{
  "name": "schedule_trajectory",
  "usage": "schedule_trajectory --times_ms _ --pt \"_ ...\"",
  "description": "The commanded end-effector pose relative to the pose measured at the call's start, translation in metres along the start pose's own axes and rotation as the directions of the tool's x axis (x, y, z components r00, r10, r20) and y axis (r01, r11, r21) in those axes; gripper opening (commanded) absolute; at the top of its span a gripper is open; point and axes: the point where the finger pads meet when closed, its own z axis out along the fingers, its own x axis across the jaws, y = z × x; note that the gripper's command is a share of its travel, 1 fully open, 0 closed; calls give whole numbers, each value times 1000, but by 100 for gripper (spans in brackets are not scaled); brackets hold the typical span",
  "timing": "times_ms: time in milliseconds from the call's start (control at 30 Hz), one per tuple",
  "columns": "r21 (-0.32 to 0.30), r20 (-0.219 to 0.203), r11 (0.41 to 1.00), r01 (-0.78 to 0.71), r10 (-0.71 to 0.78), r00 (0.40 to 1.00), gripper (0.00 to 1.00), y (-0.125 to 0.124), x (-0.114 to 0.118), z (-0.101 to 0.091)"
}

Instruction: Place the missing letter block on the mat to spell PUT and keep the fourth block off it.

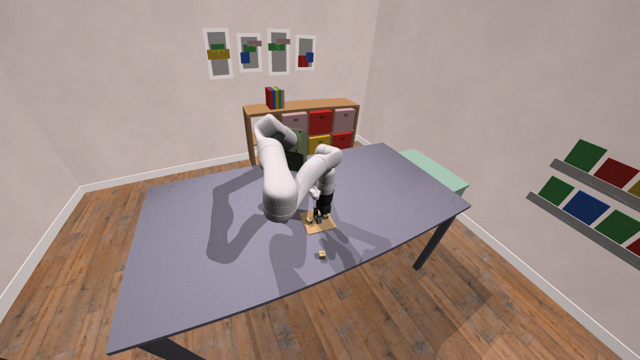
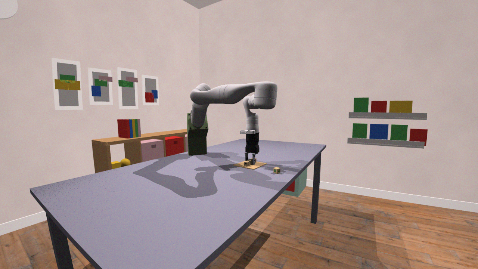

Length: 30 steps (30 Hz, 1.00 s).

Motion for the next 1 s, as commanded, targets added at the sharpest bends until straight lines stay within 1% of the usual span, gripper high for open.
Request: schedule_trajectory --times_ms 0,367,500,633,800,867,967 --pt "-1 1 1000 0 0 1000 79 0 0 0" --pt "-1 1 1000 0 0 1000 79 0 0 -1" --pt "-1 1 1000 0 0 1000 79 0 0 -5" --pt "-1 1 1000 0 0 1000 79 0 0 -16" --pt "-1 1 1000 0 0 1000 79 0 0 -38" --pt "-1 1 1000 0 0 1000 79 0 0 -38" --pt "-1 1 1000 0 0 1000 79 0 0 -53"
